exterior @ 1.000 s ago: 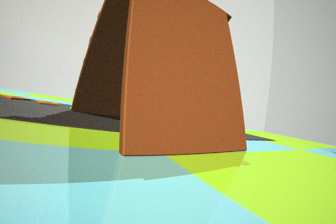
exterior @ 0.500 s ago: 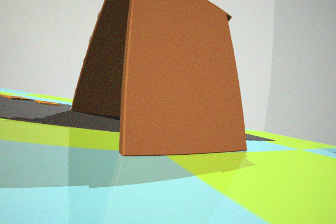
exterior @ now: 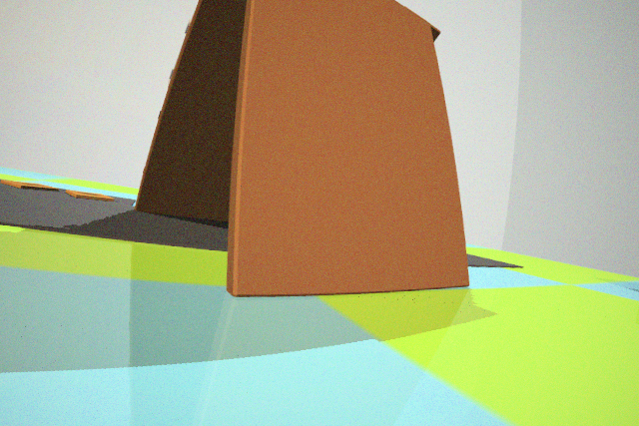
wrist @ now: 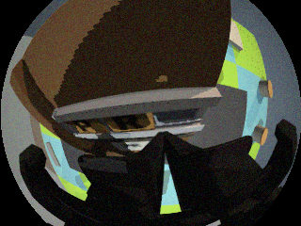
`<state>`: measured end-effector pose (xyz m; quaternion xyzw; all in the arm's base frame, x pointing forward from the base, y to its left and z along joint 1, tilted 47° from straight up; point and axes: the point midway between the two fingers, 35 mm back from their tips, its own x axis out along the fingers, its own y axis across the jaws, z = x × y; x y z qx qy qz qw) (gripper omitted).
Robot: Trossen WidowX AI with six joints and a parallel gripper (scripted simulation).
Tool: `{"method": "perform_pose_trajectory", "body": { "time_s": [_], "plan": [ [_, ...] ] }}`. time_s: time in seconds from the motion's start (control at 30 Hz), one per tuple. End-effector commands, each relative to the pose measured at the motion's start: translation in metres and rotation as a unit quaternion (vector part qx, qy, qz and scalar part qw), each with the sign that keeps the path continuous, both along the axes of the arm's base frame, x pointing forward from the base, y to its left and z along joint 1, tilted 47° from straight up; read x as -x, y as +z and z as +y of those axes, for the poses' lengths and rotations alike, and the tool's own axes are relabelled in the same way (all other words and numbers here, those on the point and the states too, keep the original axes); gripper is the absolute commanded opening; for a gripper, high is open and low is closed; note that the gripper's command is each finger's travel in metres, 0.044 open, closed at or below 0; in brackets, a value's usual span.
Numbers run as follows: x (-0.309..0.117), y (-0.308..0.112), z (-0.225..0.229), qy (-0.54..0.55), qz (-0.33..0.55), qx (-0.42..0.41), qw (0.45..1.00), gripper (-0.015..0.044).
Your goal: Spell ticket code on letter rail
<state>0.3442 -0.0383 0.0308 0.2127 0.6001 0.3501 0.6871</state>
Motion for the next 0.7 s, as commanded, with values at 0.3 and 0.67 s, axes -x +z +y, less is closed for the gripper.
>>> {"method": "perform_pose_trajectory", "body": {
  "time_s": [0.3,0.67],
  "plan": [
    [-0.0062,-0.0013,0.0047,-0.001,-0.002,-0.001,1.000,0.0000],
    [-0.0098,-0.0034,0.0083,-0.001,-0.002,-0.001,1.000,0.0000]
  ]
}}
